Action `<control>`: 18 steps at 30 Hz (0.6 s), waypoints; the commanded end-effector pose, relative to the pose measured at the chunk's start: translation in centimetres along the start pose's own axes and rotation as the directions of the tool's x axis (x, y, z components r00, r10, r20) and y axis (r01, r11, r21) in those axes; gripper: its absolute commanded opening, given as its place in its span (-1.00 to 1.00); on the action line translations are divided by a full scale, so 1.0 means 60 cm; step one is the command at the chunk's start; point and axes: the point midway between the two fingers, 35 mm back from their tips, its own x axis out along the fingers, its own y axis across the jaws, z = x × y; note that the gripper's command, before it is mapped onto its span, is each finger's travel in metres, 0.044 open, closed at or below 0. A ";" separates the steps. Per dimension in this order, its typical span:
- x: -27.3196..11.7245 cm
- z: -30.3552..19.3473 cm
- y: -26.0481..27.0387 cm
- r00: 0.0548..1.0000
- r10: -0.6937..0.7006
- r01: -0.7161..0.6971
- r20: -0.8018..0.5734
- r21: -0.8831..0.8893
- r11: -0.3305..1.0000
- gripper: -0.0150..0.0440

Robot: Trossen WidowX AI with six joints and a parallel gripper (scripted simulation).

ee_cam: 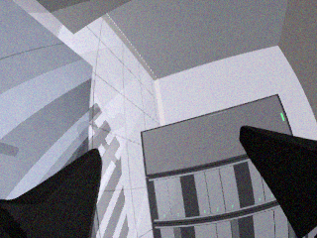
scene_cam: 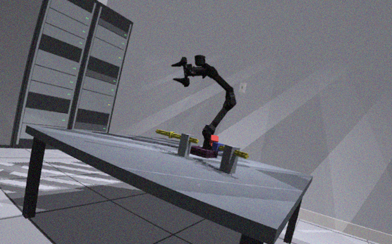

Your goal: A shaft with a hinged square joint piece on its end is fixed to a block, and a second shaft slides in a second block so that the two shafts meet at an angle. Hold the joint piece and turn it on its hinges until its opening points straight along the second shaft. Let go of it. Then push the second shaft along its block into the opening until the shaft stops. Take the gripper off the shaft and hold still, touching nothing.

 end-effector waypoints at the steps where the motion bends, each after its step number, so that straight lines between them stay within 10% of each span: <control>1: 0.011 0.027 0.038 0.996 0.084 -0.087 0.038 0.081 0.993 1.00; 18: -0.012 0.165 0.226 0.858 0.476 -0.513 0.191 0.360 0.779 1.00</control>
